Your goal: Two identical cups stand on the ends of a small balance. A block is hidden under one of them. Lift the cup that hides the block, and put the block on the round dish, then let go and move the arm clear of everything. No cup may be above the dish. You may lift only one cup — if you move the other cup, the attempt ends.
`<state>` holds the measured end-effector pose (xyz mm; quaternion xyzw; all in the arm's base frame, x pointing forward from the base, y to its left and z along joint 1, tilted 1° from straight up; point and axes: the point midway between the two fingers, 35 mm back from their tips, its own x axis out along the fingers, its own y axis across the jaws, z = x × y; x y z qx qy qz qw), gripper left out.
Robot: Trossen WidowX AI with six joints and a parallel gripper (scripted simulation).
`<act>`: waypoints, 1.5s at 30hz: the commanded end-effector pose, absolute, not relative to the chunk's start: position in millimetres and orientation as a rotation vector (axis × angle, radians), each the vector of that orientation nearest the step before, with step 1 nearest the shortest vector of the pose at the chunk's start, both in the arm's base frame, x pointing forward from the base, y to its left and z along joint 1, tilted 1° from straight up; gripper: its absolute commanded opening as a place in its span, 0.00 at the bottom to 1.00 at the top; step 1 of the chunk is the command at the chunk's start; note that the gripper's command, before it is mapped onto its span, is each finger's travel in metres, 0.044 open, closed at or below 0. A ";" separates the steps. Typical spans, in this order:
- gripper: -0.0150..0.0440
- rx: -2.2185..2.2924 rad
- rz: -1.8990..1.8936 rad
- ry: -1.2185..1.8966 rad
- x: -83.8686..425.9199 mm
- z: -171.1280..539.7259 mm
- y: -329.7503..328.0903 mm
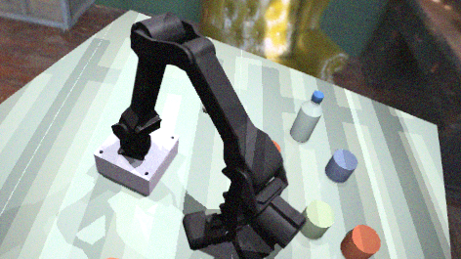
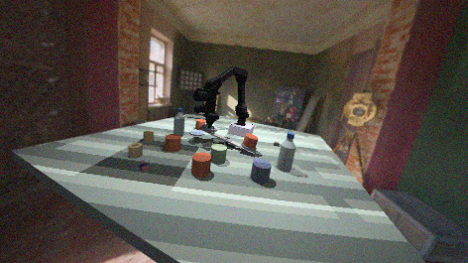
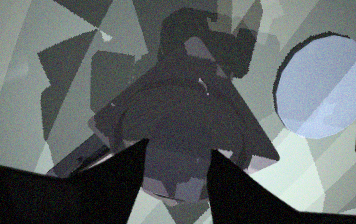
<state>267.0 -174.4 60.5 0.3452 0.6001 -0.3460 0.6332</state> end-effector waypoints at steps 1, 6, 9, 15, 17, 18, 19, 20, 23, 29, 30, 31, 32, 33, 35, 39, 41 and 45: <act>0.49 0.798 -0.792 1.375 266.5 59.0 -173.2; 0.37 0.793 -0.790 1.371 267.0 60.2 -173.5; 0.25 0.766 -0.774 1.350 270.2 74.5 -176.3; 0.25 0.778 -0.781 1.359 269.9 105.1 -176.1; 0.25 0.782 -0.783 1.362 269.1 115.4 -175.6; 0.25 0.784 -0.785 1.364 268.5 120.5 -175.3; 0.25 0.786 -0.786 1.365 267.9 125.7 -174.9; 0.25 0.788 -0.787 1.367 267.2 130.9 -174.4; 0.25 0.794 -0.790 1.372 264.5 146.5 -172.7; 0.25 0.795 -0.792 1.374 260.9 150.3 -177.2; 0.25 0.793 -0.791 1.374 259.4 147.6 -181.0; 0.25 0.792 -0.791 1.374 257.8 145.0 -184.7; 0.25 0.790 -0.791 1.374 256.1 142.3 -188.5; 0.25 0.788 -0.790 1.374 254.4 139.6 -192.2; 0.25 0.785 -0.790 1.374 250.7 134.3 -199.4; 0.25 0.778 -0.789 1.374 242.5 123.6 -213.6; 0.25 0.775 -0.789 1.374 238.0 118.3 -220.4; 0.25 0.772 -0.790 1.375 228.1 106.8 -233.7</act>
